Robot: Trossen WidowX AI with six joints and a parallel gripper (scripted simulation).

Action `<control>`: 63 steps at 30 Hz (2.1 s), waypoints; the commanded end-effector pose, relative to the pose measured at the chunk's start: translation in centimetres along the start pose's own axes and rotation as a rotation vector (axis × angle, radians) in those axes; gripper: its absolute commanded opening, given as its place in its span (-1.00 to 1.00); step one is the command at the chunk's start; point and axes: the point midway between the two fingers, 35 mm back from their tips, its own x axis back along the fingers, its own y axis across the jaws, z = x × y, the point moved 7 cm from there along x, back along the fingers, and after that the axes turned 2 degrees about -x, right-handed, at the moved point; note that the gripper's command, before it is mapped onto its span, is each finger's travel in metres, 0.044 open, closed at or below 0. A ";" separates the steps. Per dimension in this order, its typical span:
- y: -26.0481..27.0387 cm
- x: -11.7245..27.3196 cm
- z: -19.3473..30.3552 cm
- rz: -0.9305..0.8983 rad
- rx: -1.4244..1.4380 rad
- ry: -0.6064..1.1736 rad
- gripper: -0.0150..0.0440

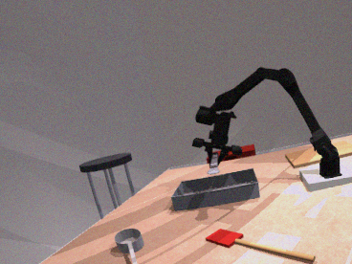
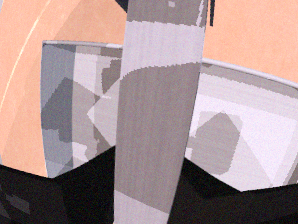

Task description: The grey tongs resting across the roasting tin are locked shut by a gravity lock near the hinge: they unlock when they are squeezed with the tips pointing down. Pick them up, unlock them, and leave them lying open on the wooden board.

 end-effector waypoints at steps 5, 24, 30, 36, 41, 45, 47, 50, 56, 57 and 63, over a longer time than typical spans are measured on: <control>1.1 0.0 -0.1 0.078 -0.007 -0.005 -1.00; 2.5 -0.3 0.0 0.276 -0.004 -0.014 -1.00; 2.8 -0.4 0.1 0.339 0.001 -0.019 -1.00; 3.0 -0.5 0.2 0.395 0.006 -0.023 -1.00; 3.0 -0.5 0.2 0.396 0.006 -0.023 -1.00; 3.0 -0.5 0.2 0.396 0.006 -0.023 -1.00; 2.7 -0.5 -0.1 0.398 -0.001 -0.021 -1.00; 2.4 -0.1 -1.0 0.396 -0.026 -0.026 -1.00; 0.8 1.6 -4.6 0.394 -0.124 -0.052 -1.00; 0.5 1.8 -5.1 0.392 -0.146 -0.053 -1.00; -1.8 3.8 -8.7 0.391 -0.260 -0.081 -1.00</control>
